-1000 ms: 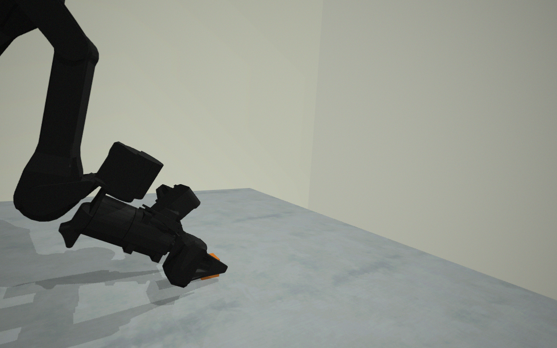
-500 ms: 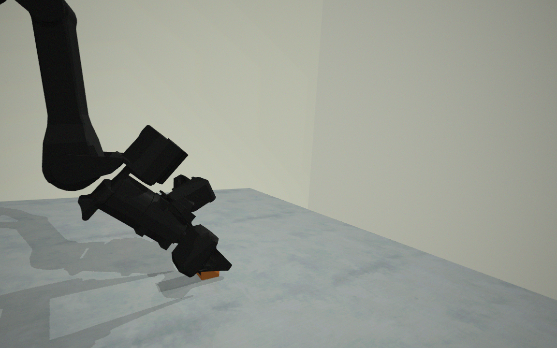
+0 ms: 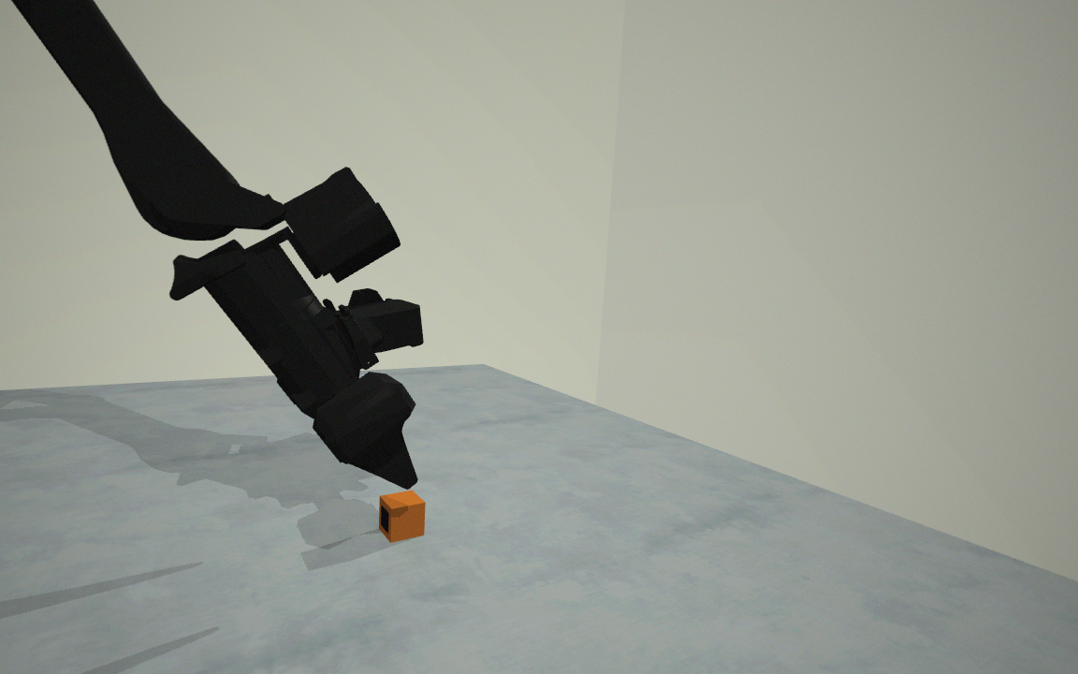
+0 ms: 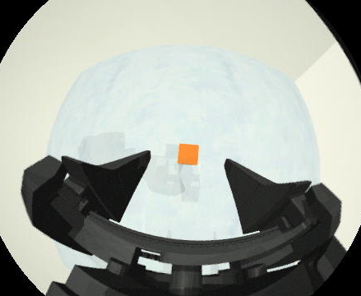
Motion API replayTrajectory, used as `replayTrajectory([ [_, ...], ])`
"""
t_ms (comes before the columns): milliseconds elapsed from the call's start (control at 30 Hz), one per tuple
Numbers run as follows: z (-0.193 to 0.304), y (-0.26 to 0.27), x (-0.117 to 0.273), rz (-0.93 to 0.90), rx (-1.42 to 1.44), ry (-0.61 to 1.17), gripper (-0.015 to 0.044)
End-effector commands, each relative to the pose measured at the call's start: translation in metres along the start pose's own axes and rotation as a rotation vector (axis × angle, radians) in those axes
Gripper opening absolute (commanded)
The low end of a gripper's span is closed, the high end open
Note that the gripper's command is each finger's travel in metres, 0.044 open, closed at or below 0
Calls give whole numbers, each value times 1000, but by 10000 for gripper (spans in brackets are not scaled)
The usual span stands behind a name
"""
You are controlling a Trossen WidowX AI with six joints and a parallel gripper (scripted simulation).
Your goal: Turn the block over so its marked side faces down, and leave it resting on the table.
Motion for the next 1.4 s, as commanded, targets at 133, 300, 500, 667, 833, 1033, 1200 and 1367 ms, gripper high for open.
replayTrajectory([
  [133,-6,0,22,0,20,57,440],
  [300,-21,-4,17,-21,13,165,440],
  [500,-43,-8,11,-54,8,354,440],
  [667,-58,-10,12,-79,11,514,440],
  [833,-64,-10,13,-90,15,591,440],
  [1033,-58,-9,4,-90,15,591,440],
  [1200,-44,-7,-16,-90,15,592,440],
  [1367,-37,-6,-27,-90,15,592,440],
])
Point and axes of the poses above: the point midway between the two fingers, 35 mm back from their tips, its own x axis back along the fingers, its own y axis across the jaws, z = x × y, the point moved 3 cm from there along x, back along the fingers, and after that the axes turned 10 degrees about x, right-handed, at the moved point
